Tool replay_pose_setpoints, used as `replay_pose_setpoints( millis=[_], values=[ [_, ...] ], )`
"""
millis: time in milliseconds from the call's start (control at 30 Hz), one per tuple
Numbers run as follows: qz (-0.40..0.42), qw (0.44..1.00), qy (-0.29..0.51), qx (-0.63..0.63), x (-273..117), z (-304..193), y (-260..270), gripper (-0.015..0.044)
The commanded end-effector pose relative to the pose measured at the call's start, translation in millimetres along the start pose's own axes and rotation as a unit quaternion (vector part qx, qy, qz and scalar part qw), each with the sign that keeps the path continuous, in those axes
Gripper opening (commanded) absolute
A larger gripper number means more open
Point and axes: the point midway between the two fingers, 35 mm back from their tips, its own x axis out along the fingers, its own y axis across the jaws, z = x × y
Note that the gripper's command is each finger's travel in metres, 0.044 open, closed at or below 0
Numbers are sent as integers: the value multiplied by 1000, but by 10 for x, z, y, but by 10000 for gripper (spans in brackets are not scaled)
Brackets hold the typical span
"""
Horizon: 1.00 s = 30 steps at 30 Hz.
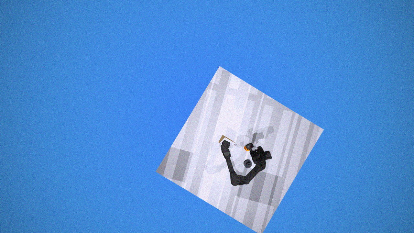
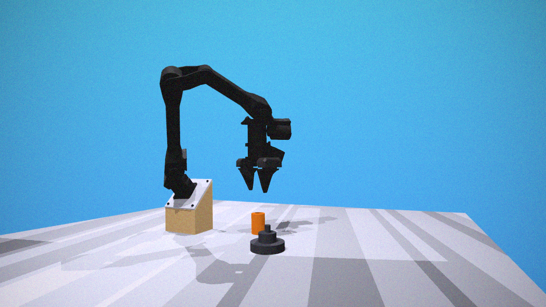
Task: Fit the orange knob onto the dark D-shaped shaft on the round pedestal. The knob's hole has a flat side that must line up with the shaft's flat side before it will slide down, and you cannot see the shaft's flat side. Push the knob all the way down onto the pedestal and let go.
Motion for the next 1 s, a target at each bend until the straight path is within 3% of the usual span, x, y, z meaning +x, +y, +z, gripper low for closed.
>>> replay_pose_setpoints(
  millis=[0, 133, 333, 633, 767, 967],
  values=[
    [-4, 998, 2, 59, -5, 0, -8, 440],
    [-4, 969, 1, 246, -3, 1, -2, 440],
    [-4, 878, 0, 478, 0, 2, 6, 440],
    [-4, 875, 0, 485, -2, -1, -10, 440],
    [-5, 875, 0, 485, 319, -3, -15, 440],
    [-5, 875, 0, 485, 449, -6, -17, 440]
  ],
)
